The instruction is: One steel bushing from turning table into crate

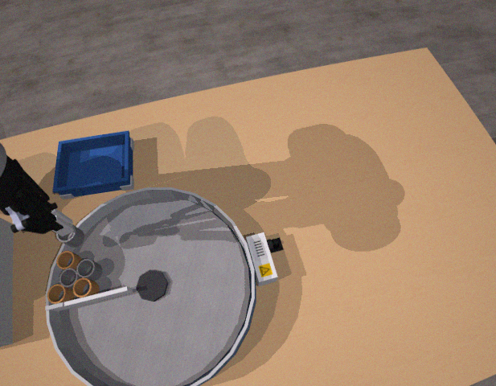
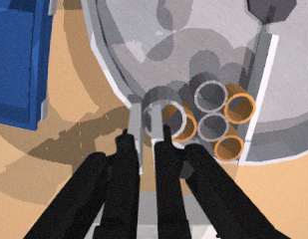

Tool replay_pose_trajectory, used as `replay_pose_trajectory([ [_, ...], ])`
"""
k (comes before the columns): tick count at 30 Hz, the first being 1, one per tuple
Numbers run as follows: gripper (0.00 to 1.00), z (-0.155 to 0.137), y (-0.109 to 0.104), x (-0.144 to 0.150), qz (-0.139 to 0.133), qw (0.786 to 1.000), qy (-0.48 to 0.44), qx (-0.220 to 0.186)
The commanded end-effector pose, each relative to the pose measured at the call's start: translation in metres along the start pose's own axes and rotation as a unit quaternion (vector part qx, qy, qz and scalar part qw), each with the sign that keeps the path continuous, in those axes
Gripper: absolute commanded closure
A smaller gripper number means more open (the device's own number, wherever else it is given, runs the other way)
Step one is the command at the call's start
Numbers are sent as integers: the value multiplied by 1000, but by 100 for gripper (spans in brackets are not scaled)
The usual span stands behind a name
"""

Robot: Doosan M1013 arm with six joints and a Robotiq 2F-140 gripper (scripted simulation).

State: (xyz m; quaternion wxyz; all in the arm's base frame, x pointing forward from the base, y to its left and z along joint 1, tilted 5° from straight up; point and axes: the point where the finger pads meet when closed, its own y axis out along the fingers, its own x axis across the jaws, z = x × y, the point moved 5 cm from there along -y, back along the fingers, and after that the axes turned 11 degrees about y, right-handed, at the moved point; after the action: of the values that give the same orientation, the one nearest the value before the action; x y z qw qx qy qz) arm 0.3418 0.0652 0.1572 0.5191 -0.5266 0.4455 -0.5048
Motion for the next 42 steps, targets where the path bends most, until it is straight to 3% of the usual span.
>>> replay_pose_trajectory([
  [1, 100, 2, 0, -22, 0, 1000, 0, 0],
  [3, 100, 2, 0, -22, 0, 1000, 0, 0],
  [18, 100, 13, 1, -161, 0, 1000, 0, 0],
  [20, 100, 13, 1, -161, 0, 1000, 0, 0],
  [27, 100, 17, 1, -218, 0, 1000, 0, 0],
  [42, 100, 18, 1, -230, 0, 1000, 0, 0],
])
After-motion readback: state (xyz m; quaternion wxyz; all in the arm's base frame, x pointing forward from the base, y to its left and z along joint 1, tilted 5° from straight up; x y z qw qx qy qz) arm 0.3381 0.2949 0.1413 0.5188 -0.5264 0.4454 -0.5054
